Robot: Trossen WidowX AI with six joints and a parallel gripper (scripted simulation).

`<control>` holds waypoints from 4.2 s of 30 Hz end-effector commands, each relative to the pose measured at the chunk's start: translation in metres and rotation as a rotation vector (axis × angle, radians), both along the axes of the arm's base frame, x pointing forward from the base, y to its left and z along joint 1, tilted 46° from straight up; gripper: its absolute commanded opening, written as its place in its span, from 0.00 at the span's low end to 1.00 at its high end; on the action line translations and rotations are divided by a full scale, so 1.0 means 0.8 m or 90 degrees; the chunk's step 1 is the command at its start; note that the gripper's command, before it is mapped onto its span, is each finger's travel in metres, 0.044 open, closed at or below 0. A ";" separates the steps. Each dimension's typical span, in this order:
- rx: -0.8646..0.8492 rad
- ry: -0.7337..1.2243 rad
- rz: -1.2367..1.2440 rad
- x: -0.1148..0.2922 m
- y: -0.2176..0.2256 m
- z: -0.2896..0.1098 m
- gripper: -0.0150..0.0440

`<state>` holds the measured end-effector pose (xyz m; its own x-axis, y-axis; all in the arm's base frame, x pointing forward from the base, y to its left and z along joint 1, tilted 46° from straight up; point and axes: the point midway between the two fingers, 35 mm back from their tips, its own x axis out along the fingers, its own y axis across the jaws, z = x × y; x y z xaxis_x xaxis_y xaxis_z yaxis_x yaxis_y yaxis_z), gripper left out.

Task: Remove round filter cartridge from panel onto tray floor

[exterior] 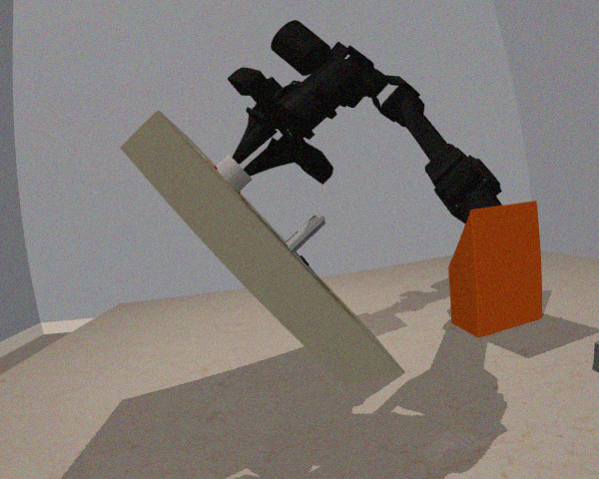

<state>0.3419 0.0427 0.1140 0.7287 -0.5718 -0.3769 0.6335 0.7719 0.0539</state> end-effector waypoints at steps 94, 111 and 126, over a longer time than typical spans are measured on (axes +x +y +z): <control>-0.302 0.562 0.124 -0.089 -0.013 -0.038 0.77; -0.303 0.561 0.123 -0.076 -0.038 -0.057 0.77; -0.302 0.558 0.123 -0.072 -0.042 -0.061 0.61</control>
<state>0.2843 0.0086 0.0653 0.4008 -0.7030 -0.5875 0.1635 0.6858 -0.7091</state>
